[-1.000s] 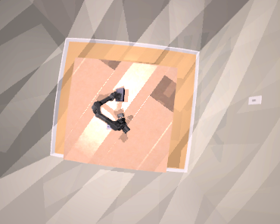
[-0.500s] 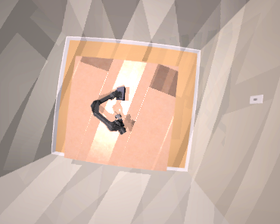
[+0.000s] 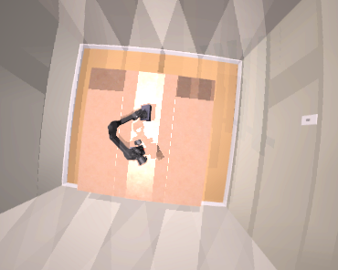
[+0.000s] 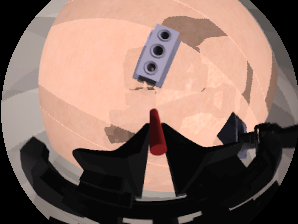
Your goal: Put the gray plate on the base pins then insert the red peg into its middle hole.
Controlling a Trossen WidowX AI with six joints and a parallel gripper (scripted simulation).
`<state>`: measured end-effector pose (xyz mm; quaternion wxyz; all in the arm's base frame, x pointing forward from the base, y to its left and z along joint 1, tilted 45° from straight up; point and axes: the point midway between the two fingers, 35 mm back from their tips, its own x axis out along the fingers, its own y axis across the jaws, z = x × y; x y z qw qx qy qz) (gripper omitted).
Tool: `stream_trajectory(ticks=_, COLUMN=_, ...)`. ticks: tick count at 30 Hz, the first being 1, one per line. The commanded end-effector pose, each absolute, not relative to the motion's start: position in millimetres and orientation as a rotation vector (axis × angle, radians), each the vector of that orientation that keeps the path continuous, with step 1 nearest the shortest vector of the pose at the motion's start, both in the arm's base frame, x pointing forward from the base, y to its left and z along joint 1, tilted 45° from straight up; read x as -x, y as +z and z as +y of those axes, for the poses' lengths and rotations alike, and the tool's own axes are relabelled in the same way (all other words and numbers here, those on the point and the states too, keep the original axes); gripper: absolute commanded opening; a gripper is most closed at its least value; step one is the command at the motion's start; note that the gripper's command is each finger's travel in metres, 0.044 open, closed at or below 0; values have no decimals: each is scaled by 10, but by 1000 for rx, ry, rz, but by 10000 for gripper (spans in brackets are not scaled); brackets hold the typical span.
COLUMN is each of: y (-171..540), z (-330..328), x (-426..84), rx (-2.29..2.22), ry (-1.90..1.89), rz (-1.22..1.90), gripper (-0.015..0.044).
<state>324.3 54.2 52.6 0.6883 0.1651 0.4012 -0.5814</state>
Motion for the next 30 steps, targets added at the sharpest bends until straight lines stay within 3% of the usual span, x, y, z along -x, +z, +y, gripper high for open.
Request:
stream_trajectory(ticks=1, y=628, z=441, x=-3309, rx=-361, ry=-1299, rz=894, gripper=0)
stream_trajectory(ticks=30, y=1132, z=-128, x=-3520, rx=-333, ry=-1316, rz=871, gripper=0)
